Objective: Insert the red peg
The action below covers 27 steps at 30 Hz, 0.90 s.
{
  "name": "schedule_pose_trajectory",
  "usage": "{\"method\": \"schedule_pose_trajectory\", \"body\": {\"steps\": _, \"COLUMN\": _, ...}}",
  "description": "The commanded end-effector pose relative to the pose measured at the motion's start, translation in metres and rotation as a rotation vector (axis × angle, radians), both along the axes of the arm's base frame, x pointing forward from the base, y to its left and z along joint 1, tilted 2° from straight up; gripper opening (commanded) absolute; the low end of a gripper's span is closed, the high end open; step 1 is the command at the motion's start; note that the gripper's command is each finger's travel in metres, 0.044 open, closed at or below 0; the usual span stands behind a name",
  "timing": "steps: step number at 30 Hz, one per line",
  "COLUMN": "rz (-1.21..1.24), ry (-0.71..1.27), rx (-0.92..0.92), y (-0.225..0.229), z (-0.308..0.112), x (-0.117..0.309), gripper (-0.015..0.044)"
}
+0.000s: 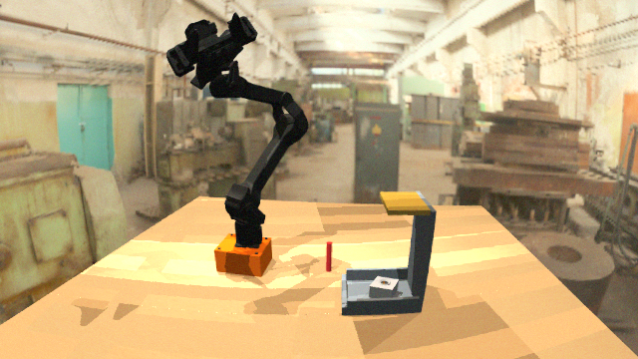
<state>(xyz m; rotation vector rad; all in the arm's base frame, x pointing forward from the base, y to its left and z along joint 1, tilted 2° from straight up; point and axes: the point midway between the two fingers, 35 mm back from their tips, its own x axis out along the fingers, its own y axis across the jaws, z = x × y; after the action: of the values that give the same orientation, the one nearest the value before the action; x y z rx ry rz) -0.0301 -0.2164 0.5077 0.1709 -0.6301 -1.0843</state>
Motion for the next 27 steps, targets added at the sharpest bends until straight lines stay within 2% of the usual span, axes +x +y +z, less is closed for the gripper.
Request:
{"method": "schedule_pose_trajectory", "body": {"steps": 1, "rz": 0.003, "ry": -0.004, "rx": 0.002, "y": 0.0, "z": 0.0, "x": 0.0, "gripper": 0.0426}}
{"method": "schedule_pose_trajectory", "body": {"steps": 2, "rz": 0.011, "ry": -0.014, "rx": 0.008, "y": -0.001, "z": -0.002, "x": 0.001, "gripper": 0.044}}
{"method": "schedule_pose_trajectory", "body": {"steps": 27, "rz": 0.404, "ry": -0.488, "rx": 0.381, "y": -0.031, "z": -0.072, "x": 0.061, "gripper": 0.044}}
